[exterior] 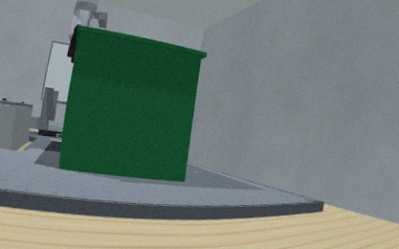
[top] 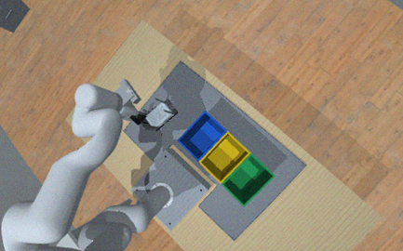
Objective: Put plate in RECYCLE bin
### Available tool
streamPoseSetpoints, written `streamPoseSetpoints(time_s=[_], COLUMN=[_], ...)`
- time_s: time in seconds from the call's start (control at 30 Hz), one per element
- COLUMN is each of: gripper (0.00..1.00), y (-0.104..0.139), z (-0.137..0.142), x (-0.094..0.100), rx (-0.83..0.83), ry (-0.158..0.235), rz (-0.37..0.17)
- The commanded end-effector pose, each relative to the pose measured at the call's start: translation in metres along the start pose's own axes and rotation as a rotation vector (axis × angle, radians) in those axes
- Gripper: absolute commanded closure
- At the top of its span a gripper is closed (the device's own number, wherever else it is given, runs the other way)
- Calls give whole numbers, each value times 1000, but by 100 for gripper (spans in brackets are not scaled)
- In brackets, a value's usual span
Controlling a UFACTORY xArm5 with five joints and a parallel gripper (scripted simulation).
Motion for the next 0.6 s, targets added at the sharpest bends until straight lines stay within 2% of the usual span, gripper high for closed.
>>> streamPoseSetpoints(time_s=[0.0, 0.57], gripper=[0, 0], y=[0, -1], z=[-1, -1], x=[-2, -27], rx=[0, 0], ry=[-3, -3], rz=[3, 3])
Point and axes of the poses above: the point where the finger pads meet when closed, its own x axis back along the fingers, its own z axis across the jaws, y = z × x, the point moved 9 cm from there along x, back along the fingers, and after that the axes turned 13 degrees about x, right-handed, at the moved point
